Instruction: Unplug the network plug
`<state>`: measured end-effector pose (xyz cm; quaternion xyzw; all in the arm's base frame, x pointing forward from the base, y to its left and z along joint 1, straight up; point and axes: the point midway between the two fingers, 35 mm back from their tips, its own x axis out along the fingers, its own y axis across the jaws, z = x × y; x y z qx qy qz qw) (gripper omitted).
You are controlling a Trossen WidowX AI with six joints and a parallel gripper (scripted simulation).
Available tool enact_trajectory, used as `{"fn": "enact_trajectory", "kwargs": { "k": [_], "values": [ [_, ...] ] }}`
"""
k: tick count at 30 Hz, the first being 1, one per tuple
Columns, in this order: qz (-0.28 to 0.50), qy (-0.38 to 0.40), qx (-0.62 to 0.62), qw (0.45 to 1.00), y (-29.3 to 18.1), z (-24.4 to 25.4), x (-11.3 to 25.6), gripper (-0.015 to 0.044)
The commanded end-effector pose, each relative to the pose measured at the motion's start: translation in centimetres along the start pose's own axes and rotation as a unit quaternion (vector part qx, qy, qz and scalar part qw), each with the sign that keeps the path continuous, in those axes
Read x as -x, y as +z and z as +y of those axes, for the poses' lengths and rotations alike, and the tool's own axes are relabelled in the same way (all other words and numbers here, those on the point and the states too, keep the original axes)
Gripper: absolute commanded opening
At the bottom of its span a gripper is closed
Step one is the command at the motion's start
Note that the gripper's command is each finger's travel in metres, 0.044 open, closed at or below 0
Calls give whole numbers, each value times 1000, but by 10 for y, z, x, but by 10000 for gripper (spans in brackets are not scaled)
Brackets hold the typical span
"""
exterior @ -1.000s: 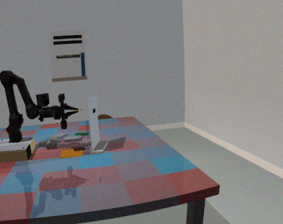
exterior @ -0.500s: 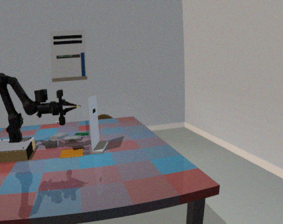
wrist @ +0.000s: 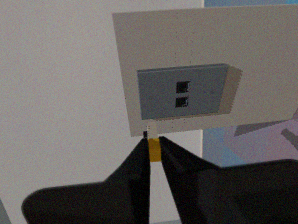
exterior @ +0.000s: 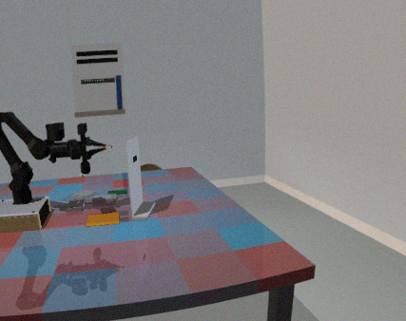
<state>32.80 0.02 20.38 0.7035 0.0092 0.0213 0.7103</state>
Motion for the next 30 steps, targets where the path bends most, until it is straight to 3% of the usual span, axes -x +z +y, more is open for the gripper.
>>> {"fn": "enact_trajectory", "kwargs": {
  "k": [1,16,30],
  "values": [
    [0,4,-2,1000,0,6,2,0],
    [-48,-163,-18,985,30,-53,-16,0],
    [-94,-332,-42,938,58,-111,-9,0]
  ]
}}
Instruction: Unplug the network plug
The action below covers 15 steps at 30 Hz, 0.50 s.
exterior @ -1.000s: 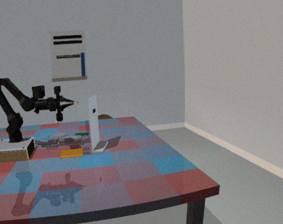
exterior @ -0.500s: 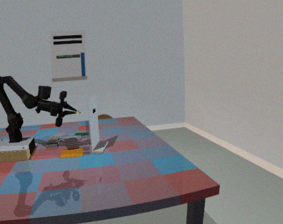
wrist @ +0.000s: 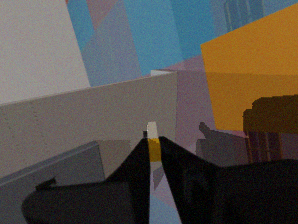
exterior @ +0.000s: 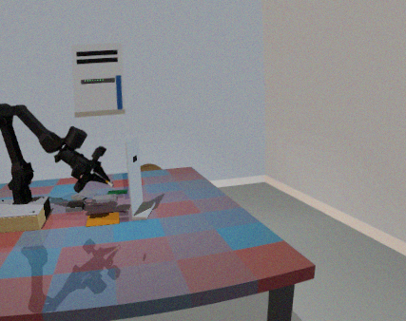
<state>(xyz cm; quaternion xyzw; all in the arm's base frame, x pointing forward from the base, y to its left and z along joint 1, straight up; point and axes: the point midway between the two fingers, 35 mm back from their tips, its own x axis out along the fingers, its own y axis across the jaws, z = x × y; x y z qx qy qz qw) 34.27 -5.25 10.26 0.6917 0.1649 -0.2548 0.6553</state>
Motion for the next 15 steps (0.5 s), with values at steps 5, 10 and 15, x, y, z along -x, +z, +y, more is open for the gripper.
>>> {"fn": "enact_trajectory", "kwargs": {
  "k": [5,10,15],
  "values": [
    [-25,-92,-17,995,17,-26,-10,0],
    [-39,-152,-27,987,26,-44,-12,0],
    [-40,-160,-29,986,28,-46,-13,0]
  ]
}}
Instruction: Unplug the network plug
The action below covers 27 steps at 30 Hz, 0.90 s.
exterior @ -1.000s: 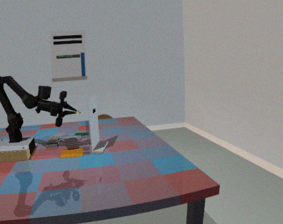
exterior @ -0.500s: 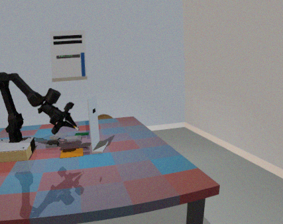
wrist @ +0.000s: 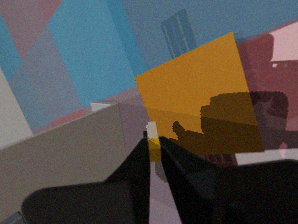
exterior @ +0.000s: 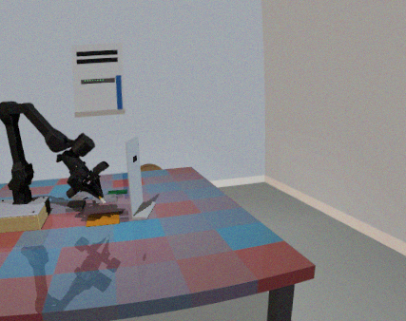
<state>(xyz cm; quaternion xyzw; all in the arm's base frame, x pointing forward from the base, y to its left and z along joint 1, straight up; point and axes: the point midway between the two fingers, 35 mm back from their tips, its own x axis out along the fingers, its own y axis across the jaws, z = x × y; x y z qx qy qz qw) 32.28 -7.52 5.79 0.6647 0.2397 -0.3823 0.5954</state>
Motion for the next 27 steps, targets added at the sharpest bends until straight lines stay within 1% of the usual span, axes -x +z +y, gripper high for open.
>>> {"fn": "enact_trajectory", "kwargs": {
  "k": [1,27],
  "values": [
    [-4,-5,-3,1000,2,0,-2,0],
    [-4,-5,-4,1000,2,-21,-33,0]
  ]
}}
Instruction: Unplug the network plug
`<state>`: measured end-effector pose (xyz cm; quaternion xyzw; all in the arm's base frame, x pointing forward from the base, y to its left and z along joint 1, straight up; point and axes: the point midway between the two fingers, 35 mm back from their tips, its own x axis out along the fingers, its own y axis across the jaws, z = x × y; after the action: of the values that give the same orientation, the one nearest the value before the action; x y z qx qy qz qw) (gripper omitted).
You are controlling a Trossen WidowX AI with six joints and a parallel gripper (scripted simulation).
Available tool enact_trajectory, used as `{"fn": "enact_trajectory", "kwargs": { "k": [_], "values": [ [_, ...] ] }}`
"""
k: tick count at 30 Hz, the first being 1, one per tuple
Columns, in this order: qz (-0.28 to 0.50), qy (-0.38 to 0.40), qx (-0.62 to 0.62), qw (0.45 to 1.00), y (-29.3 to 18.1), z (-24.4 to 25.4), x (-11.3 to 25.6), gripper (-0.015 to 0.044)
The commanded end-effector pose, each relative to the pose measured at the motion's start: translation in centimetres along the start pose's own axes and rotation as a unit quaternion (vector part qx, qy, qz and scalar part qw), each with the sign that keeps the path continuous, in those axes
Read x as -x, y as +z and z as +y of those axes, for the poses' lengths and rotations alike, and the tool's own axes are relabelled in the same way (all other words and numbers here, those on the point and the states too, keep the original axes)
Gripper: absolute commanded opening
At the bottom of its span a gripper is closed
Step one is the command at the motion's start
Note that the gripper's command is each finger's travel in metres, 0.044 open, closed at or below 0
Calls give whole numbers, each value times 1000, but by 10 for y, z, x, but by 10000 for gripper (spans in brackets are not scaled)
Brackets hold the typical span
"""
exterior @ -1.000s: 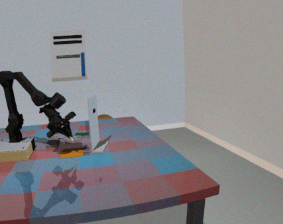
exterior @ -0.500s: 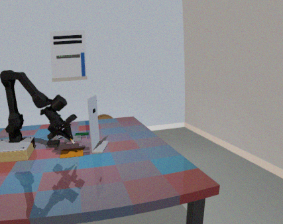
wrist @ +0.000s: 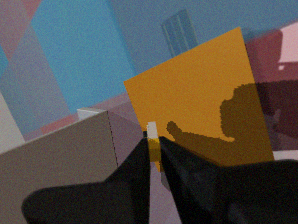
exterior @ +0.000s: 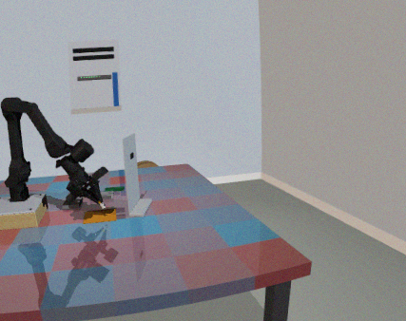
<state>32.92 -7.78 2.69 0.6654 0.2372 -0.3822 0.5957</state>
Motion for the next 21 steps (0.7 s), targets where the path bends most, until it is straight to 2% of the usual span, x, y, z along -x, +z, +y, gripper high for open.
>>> {"fn": "enact_trajectory", "kwargs": {
  "k": [1,21],
  "values": [
    [-3,-7,-2,1000,1,-9,-6,0],
    [-3,-8,-2,1000,1,-23,-20,0]
  ]
}}
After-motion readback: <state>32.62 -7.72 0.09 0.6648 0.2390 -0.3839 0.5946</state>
